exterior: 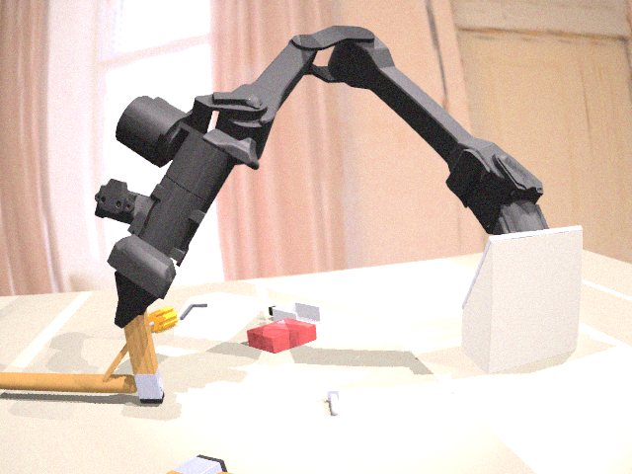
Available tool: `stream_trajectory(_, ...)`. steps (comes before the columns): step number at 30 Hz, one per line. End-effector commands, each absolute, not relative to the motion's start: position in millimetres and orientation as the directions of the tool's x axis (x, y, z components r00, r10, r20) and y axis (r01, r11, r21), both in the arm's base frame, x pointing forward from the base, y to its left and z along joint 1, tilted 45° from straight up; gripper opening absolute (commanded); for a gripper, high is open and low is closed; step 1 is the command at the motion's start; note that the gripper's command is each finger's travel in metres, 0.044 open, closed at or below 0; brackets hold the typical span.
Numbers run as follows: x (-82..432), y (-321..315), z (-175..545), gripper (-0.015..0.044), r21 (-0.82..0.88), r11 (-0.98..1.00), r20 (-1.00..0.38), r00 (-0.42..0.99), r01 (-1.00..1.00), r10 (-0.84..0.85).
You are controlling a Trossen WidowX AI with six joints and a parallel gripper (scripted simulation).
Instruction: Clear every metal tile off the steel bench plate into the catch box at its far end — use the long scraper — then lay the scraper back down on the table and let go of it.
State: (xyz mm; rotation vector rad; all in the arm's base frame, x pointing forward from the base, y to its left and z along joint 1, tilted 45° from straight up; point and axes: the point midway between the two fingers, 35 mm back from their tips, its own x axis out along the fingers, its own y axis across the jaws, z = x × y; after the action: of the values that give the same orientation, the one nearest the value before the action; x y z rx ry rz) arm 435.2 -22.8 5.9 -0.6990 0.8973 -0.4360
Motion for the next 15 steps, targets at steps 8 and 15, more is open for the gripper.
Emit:
stream_trajectory(8, 420.5, -16.9, 12.7, 0.0000, -0.707, 0.704, -0.547, 0.578, 0.070, -0.606)
stream_trajectory(15, 409.5, -16.4, 12.8, 0.0000, -0.707, 0.704, -0.547, 0.578, 0.070, -0.606)
